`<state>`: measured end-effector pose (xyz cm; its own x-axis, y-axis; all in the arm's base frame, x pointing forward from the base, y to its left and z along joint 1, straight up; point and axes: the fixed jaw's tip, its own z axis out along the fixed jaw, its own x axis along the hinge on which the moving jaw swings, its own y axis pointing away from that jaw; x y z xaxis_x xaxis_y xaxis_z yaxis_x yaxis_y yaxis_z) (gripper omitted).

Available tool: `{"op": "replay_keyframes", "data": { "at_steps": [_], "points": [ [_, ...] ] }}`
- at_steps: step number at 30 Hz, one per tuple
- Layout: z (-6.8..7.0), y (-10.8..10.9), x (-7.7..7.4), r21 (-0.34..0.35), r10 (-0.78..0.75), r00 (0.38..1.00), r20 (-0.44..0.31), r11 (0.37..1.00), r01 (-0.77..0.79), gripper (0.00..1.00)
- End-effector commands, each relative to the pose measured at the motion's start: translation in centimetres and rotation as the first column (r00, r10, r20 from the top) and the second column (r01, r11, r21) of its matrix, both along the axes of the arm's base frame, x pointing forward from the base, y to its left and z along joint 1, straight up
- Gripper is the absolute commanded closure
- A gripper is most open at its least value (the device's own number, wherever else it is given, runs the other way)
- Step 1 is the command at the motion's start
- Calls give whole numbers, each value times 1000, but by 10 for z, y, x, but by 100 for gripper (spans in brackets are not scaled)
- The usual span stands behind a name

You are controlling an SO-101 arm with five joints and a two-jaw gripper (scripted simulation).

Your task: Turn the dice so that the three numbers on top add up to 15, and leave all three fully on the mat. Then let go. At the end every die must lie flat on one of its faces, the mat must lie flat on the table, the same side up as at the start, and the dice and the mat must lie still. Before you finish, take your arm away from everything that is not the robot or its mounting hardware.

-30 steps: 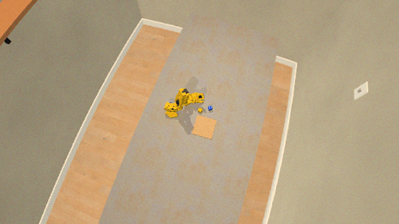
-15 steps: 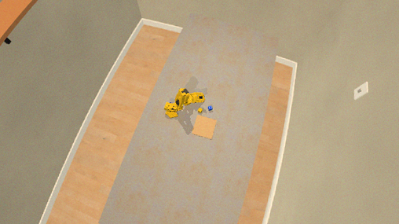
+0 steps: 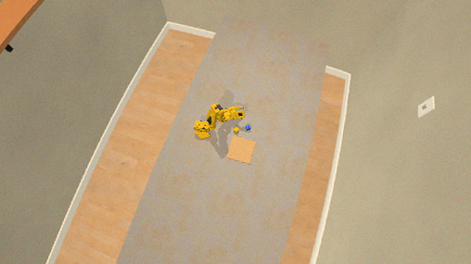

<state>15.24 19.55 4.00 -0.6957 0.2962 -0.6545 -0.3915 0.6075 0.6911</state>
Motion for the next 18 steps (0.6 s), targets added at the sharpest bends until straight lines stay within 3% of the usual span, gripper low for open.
{"op": "replay_keyframes", "data": {
  "at_steps": [1, 10, 18],
  "points": [
    [-55, 11, -1, -234, 13, 986, -167, 971, -52, 68],
    [-58, 18, 3, -291, 65, 990, -124, 952, -99, 68],
    [-52, 19, 2, -384, 139, 986, -89, 909, -163, 68]
  ]
}}
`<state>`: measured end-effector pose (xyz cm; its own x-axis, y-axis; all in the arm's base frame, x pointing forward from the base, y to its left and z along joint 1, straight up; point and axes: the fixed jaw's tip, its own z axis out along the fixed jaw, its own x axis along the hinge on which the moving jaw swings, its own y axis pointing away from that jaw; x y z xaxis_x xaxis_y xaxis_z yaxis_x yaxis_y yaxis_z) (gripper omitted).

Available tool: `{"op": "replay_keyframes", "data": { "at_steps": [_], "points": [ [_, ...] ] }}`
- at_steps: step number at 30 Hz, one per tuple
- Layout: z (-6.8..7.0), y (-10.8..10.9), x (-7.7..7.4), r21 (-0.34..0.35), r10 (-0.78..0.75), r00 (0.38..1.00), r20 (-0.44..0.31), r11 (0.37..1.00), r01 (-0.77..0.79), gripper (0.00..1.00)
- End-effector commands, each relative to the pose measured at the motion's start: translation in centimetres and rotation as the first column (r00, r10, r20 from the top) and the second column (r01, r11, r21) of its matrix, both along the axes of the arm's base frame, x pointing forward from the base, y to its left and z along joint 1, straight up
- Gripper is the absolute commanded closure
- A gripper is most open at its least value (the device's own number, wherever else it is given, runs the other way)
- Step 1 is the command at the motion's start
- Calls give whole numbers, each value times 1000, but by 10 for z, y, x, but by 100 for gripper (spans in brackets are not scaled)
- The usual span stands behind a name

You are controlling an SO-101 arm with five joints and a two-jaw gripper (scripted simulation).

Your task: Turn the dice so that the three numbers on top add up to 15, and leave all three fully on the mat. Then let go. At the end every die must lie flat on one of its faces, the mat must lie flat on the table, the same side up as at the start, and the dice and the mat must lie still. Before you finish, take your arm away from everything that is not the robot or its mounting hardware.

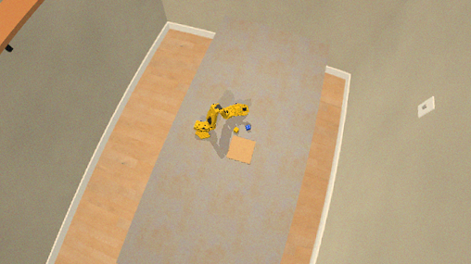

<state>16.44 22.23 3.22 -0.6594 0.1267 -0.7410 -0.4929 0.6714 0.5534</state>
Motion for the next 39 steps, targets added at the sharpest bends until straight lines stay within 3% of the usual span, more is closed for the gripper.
{"op": "replay_keyframes", "data": {
  "at_steps": [1, 21, 31, 39],
  "points": [
    [-43, -8, -11, -253, 45, 990, -131, 964, -77, 68],
    [-6, -26, -26, -453, 165, 975, -147, 865, -215, 68],
    [14, -38, -36, -518, 205, 963, -176, 813, -267, 68],
    [21, -43, -39, -551, 226, 955, -190, 781, -294, 69]
  ]
}}
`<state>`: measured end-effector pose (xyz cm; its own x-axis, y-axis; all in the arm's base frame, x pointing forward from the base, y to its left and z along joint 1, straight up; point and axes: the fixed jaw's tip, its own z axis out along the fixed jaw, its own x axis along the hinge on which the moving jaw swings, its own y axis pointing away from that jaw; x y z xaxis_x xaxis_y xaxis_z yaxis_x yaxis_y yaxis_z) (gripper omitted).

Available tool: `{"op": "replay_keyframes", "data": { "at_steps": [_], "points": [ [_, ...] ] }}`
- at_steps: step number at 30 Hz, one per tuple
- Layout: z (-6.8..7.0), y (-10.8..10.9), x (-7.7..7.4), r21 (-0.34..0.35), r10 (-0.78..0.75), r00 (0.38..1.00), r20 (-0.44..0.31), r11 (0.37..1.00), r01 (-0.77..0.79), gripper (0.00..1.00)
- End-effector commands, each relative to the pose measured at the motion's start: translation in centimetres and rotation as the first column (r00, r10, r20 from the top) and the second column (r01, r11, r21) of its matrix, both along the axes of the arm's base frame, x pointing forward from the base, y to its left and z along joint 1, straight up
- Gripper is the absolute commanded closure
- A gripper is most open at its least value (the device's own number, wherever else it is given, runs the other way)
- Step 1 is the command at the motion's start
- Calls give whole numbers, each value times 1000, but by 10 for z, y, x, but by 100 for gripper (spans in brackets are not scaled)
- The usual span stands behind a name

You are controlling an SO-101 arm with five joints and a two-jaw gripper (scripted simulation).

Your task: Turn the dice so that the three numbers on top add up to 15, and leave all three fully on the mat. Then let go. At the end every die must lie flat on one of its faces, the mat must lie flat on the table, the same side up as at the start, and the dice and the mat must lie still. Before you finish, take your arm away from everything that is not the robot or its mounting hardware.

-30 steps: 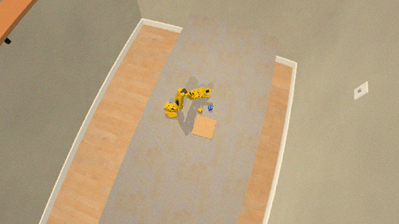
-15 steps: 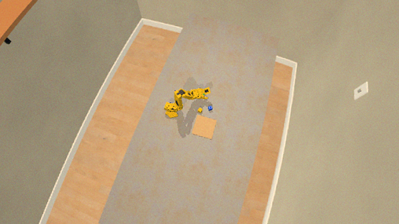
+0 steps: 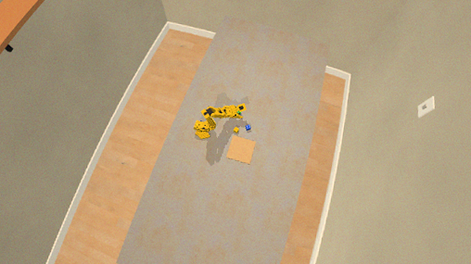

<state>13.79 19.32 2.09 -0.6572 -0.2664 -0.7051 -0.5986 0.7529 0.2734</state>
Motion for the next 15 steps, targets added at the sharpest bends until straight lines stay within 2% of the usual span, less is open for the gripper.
{"op": "replay_keyframes", "data": {
  "at_steps": [1, 15],
  "points": [
    [33, -14, -13, -220, 98, 988, -119, 968, -123, 69],
    [37, -16, -15, -246, 133, 986, -103, 957, -154, 69]
  ]
}}
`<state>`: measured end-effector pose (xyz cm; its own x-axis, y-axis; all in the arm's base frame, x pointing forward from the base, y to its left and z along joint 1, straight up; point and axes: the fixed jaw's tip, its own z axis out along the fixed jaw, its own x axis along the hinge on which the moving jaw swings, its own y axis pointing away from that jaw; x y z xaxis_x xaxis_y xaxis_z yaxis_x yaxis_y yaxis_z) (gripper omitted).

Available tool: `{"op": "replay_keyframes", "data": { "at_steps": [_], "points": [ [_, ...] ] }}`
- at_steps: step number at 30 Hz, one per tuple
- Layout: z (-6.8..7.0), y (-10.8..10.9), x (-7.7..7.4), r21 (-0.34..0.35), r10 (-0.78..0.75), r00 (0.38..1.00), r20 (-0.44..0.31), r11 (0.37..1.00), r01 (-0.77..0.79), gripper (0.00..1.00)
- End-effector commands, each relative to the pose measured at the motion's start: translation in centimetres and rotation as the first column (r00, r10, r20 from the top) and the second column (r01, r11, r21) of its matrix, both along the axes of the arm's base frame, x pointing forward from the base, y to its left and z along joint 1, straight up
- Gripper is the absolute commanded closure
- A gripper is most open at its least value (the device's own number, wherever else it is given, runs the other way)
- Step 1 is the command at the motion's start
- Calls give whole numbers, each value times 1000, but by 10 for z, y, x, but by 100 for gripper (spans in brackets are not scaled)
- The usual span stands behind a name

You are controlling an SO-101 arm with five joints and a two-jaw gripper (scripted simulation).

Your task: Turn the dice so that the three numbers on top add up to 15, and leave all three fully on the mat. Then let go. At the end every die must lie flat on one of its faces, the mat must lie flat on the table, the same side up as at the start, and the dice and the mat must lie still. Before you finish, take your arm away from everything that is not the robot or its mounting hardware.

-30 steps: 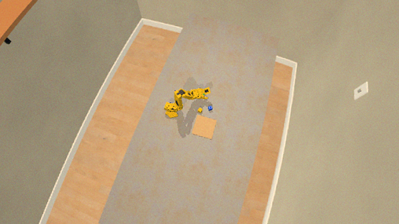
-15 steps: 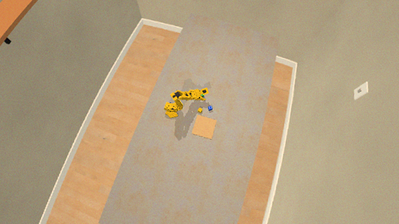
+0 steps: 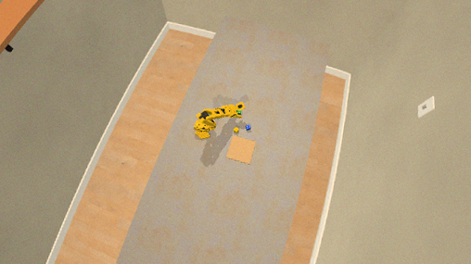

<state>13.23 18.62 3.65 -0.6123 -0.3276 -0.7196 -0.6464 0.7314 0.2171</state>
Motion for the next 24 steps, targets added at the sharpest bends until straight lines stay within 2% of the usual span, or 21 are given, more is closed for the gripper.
{"op": "replay_keyframes", "data": {
  "at_steps": [1, 24],
  "points": [
    [21, -9, -9, -221, 82, 988, -129, 969, -109, 69],
    [21, -9, -9, -369, 126, 971, -203, 909, -195, 69]
  ]
}}
